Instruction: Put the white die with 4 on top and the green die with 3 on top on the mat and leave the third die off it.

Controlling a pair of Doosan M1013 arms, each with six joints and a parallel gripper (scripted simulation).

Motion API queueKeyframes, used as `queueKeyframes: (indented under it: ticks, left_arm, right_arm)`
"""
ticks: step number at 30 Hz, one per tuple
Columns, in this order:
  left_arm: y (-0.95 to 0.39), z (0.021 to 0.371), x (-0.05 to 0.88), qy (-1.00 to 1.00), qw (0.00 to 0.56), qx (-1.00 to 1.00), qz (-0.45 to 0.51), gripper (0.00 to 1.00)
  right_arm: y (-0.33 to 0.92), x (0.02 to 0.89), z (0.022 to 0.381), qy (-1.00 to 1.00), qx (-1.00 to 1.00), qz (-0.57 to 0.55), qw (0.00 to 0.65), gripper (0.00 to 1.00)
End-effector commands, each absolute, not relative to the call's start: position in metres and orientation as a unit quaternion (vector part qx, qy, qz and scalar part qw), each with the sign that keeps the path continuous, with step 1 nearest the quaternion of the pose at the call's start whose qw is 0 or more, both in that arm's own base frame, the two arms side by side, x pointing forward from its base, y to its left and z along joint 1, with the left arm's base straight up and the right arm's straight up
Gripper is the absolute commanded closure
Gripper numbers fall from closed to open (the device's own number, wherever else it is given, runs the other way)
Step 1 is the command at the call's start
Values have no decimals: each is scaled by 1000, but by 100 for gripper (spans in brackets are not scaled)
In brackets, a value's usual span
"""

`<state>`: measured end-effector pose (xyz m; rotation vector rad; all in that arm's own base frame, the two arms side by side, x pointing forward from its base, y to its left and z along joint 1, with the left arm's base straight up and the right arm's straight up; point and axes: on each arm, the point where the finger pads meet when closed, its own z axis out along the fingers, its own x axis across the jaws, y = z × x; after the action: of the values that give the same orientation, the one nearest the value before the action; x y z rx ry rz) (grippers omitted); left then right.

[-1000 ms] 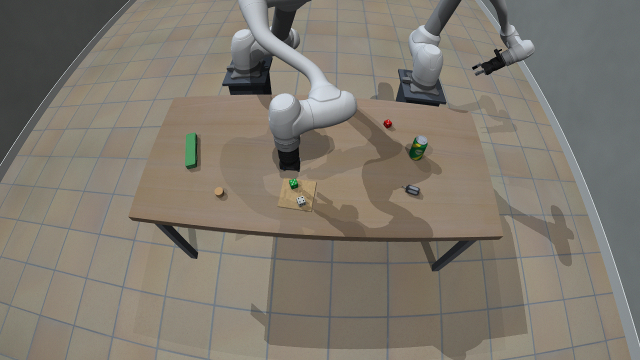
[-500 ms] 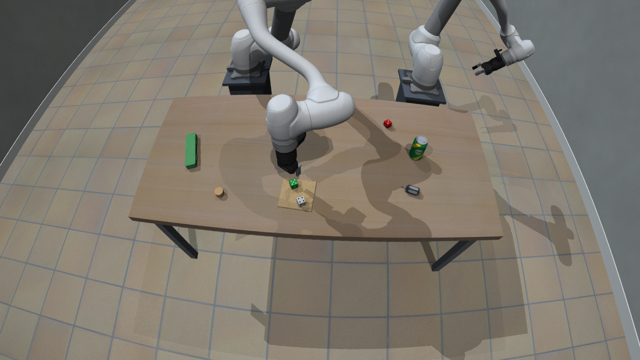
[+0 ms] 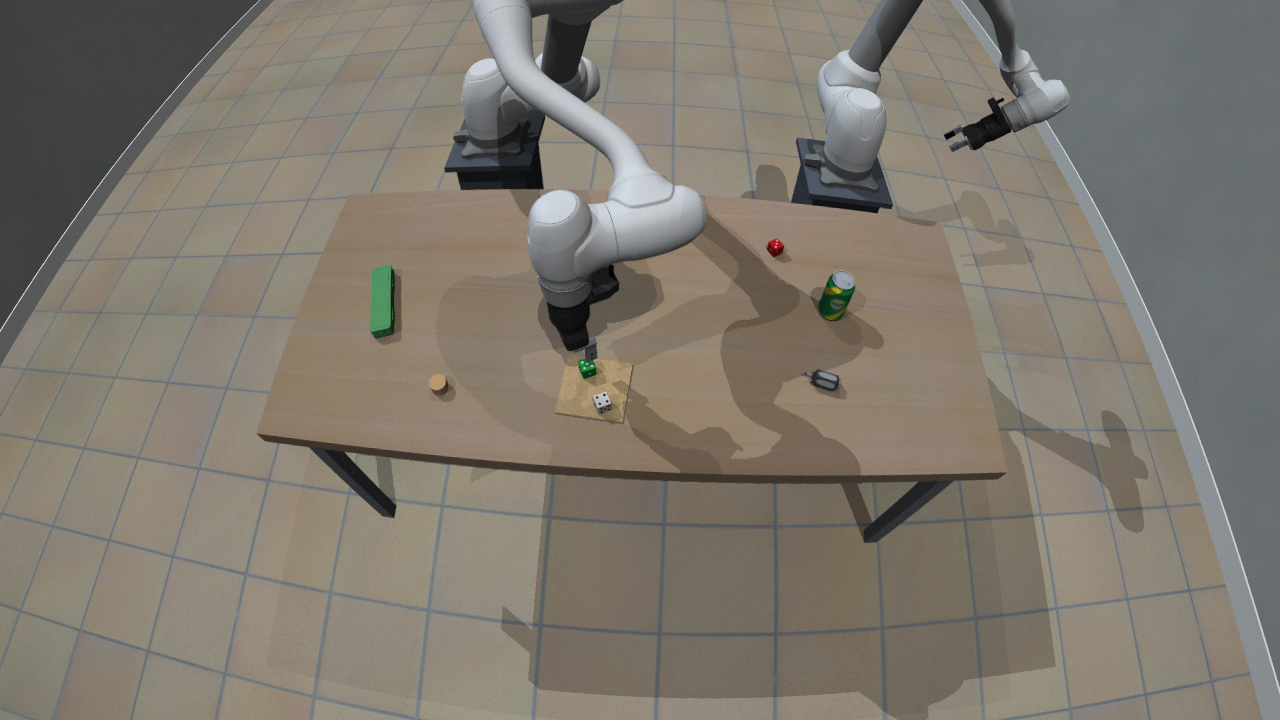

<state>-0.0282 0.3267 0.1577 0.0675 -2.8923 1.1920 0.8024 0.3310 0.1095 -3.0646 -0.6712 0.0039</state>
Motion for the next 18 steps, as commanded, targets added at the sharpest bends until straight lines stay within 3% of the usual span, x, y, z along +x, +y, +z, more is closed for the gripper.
queueKeyframes:
  ticks: [1, 4, 5, 18]
  left_arm:
    - [323, 159, -32, -924, 11, 23, 383, 0]
    - [323, 159, -32, -924, 11, 23, 383, 0]
    - [323, 159, -32, -924, 11, 23, 383, 0]
    - [323, 159, -32, -924, 11, 23, 383, 0]
  right_arm:
    - [330, 806, 112, -198, -980, 0, 0, 0]
    - [330, 806, 112, -195, -981, 0, 0, 0]
    - [330, 806, 112, -195, -981, 0, 0, 13]
    - [330, 806, 112, -195, -981, 0, 0, 13]
